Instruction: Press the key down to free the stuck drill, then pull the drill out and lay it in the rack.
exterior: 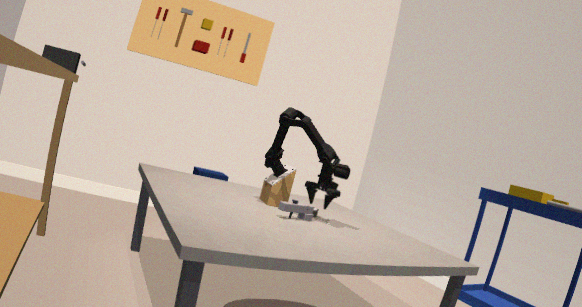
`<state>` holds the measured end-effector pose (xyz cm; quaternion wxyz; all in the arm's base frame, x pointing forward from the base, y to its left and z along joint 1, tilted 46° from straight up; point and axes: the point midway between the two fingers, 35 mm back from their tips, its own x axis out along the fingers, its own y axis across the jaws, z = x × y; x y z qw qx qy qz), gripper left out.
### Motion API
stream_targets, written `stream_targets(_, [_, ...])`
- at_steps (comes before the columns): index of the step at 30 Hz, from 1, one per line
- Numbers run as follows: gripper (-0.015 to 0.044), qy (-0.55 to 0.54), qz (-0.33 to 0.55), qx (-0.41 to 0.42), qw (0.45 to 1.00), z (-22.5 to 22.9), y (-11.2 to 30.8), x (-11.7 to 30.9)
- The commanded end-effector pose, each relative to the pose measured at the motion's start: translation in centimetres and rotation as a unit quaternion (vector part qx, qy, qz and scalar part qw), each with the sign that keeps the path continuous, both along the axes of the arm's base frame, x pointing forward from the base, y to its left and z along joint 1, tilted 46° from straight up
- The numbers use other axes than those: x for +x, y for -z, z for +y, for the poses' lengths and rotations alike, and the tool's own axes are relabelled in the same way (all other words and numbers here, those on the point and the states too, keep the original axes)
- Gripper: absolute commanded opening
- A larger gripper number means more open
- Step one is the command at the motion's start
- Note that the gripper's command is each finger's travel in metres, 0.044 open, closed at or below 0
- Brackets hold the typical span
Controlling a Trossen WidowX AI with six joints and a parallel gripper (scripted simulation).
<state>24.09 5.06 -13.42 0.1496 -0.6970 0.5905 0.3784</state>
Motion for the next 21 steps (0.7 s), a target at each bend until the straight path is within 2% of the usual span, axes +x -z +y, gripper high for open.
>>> stream_targets(1, [0.044,-0.001,0.006,0.0,1.0,-0.1,0.3,-0.2])
stream_targets(21, [0.044,-0.001,0.007,0.001,1.0,-2.8,1.8,0.2])
